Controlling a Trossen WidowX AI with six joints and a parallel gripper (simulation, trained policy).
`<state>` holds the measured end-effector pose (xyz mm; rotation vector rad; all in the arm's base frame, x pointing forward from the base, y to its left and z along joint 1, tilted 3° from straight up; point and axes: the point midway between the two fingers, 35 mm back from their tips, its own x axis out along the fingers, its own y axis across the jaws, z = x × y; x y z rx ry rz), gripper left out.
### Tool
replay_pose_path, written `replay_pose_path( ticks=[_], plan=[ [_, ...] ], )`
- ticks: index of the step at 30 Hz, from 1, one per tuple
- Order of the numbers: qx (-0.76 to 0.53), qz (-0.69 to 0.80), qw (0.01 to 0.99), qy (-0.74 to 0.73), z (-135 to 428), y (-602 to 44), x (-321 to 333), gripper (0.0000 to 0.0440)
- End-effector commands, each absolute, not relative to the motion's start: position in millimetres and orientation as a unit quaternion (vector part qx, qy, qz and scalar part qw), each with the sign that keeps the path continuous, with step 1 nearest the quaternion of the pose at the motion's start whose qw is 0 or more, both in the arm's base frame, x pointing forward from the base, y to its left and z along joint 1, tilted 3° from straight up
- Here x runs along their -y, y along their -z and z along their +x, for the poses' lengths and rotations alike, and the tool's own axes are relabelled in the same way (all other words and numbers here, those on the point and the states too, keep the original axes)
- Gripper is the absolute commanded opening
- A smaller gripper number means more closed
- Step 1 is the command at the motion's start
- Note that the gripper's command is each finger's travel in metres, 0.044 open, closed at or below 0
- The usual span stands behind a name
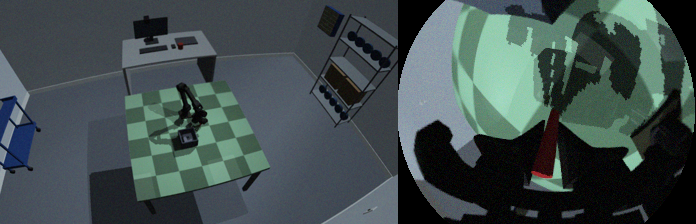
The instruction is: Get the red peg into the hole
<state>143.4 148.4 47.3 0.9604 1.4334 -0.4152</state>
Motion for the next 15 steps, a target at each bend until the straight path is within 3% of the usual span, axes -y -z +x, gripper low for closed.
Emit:
replay_pose_path(
  ticks=[1,15],
  plan=[
    [-0.63,0.426,0.621,0.188,144.2,-46.6,-147.5,0.0001],
    [-0.573,0.419,0.688,0.155,182.1,-102.3,-137.8,0.0]
  ],
)
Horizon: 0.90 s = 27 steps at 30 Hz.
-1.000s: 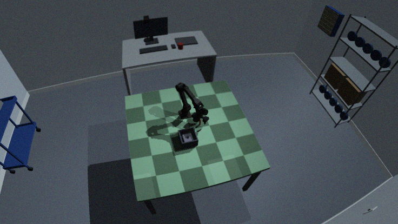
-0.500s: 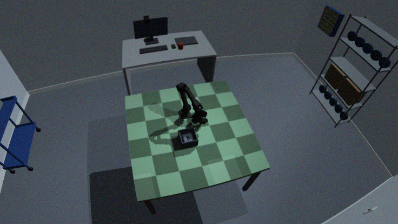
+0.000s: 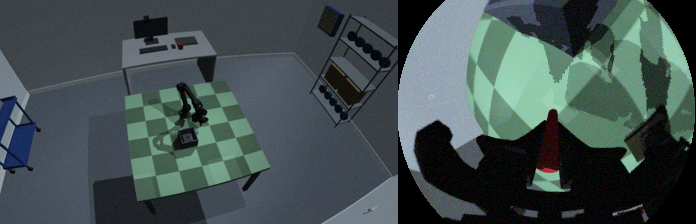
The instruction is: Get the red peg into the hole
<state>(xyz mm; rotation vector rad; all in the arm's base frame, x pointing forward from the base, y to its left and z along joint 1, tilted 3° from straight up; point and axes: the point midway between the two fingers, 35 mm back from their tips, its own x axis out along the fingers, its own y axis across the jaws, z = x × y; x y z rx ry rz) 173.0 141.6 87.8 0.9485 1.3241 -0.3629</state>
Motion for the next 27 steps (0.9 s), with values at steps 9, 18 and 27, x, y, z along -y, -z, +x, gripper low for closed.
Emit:
replay_pose_path(
  ticks=[9,18,27],
  plan=[
    [-0.529,0.416,0.722,0.163,212.5,-139.8,-117.5,0.0],
    [-0.491,0.422,0.736,0.195,244.0,-152.3,-87.8,0.0],
    [-0.467,0.427,0.74,0.227,266.4,-153.0,-61.1,0.0]
  ],
)
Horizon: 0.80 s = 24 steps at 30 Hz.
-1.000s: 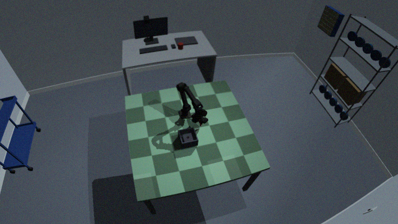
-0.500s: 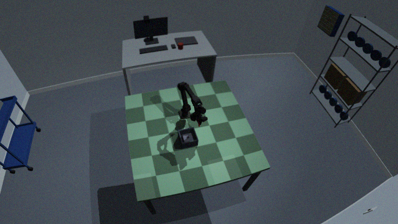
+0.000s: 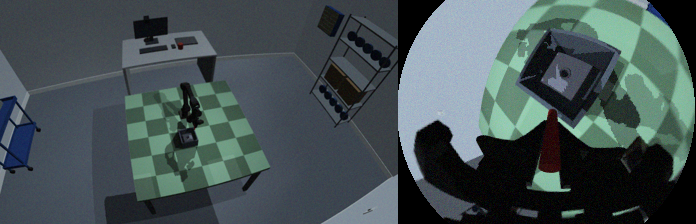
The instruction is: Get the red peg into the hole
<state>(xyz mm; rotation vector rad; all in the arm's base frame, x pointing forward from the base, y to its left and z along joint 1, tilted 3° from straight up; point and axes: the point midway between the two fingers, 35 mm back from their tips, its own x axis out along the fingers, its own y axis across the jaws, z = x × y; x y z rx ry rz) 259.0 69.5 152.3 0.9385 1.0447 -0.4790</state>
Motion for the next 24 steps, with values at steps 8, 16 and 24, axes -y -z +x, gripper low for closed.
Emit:
replay_pose_path(
  ticks=[8,16,24],
  plan=[
    [-0.455,0.432,0.738,0.25,282.2,-147.0,-41.5,0.0001],
    [-0.452,0.438,0.73,0.267,295.4,-137.2,-26.6,0.0006],
    [-0.461,0.442,0.718,0.276,305.3,-126.9,-18.6,0.0017]
  ],
)
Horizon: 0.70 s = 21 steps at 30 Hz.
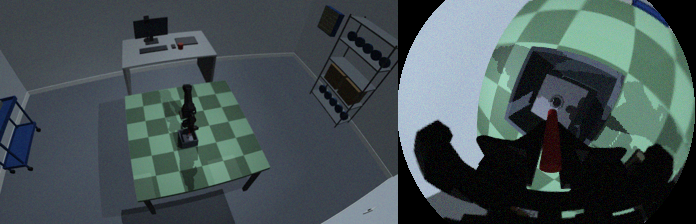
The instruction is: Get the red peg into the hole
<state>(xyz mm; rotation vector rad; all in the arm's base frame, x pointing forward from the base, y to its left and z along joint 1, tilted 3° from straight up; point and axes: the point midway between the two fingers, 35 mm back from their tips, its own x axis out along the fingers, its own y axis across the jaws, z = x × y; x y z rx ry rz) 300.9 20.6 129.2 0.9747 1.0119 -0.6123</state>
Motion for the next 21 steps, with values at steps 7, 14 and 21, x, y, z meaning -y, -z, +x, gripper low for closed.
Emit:
replay_pose_path(
  ticks=[7,14,21],
  plan=[
    [-0.475,0.439,0.707,0.285,311.6,-113.5,-14.1,0.0022],
    [-0.492,0.424,0.7,0.297,317.2,-97.4,-10.1,0.0026],
    [-0.51,0.4,0.698,0.305,320.3,-89.0,-4.3,0.0151]
  ],
)
